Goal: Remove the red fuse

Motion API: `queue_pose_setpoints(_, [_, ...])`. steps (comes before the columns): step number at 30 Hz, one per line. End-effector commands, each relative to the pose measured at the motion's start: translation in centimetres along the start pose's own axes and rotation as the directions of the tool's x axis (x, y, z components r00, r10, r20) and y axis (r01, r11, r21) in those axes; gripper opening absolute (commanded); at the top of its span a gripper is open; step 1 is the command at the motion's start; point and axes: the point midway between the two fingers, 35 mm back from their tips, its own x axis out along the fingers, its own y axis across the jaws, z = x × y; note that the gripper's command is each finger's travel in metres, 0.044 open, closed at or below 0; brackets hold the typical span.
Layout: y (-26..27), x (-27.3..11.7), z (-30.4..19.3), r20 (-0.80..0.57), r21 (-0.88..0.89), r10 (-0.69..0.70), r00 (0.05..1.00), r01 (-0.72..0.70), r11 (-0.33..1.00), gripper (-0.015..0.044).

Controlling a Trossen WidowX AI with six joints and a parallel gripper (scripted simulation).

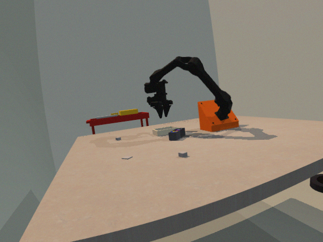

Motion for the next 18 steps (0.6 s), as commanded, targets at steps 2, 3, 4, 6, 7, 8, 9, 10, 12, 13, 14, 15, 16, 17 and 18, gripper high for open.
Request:
queue_pose_setpoints(2, [0.16, 0.06, -0.08, -0.007, -0.008, -0.010, 1.000, 0.010, 1.000, 0.0330])
queue_pose_setpoints(3, [0.16, 0.06, -0.08, -0.007, -0.008, -0.010, 1.000, 0.010, 1.000, 0.0330])
queue_pose_setpoints(4, [0.16, 0.06, -0.08, -0.007, -0.008, -0.010, 1.000, 0.010, 1.000, 0.0330])
queue_pose_setpoints(6, [0.12, 0.04, -0.06, -0.004, -0.003, -0.003, 1.000, 0.003, 1.000, 0.0330])
queue_pose_setpoints(7, [0.12, 0.04, -0.06, -0.004, -0.003, -0.003, 1.000, 0.003, 1.000, 0.0330])
queue_pose_setpoints(8, [0.12, 0.04, -0.06, -0.004, -0.003, -0.003, 1.000, 0.003, 1.000, 0.0330])
queue_pose_setpoints(9, [0.12, 0.04, -0.06, -0.004, -0.003, -0.003, 1.000, 0.003, 1.000, 0.0330])
queue_pose_setpoints(10, [0.12, 0.04, -0.06, -0.004, -0.003, -0.003, 1.000, 0.003, 1.000, 0.0330])
queue_pose_setpoints(12, [0.12, 0.04, -0.06, -0.004, -0.003, -0.003, 1.000, 0.003, 1.000, 0.0330])
queue_pose_setpoints(13, [0.12, 0.04, -0.06, -0.004, -0.003, -0.003, 1.000, 0.003, 1.000, 0.0330])
queue_pose_setpoints(14, [0.12, 0.04, -0.06, -0.004, -0.003, -0.003, 1.000, 0.003, 1.000, 0.0330])
queue_pose_setpoints(15, [0.12, 0.04, -0.06, -0.004, -0.003, -0.003, 1.000, 0.003, 1.000, 0.0330])
queue_pose_setpoints(16, [0.12, 0.04, -0.06, -0.004, -0.003, -0.003, 1.000, 0.003, 1.000, 0.0330])
queue_pose_setpoints(17, [0.12, 0.04, -0.06, -0.004, -0.003, -0.003, 1.000, 0.003, 1.000, 0.0330])
queue_pose_setpoints(18, [0.12, 0.04, -0.06, -0.004, -0.003, -0.003, 1.000, 0.003, 1.000, 0.0330])
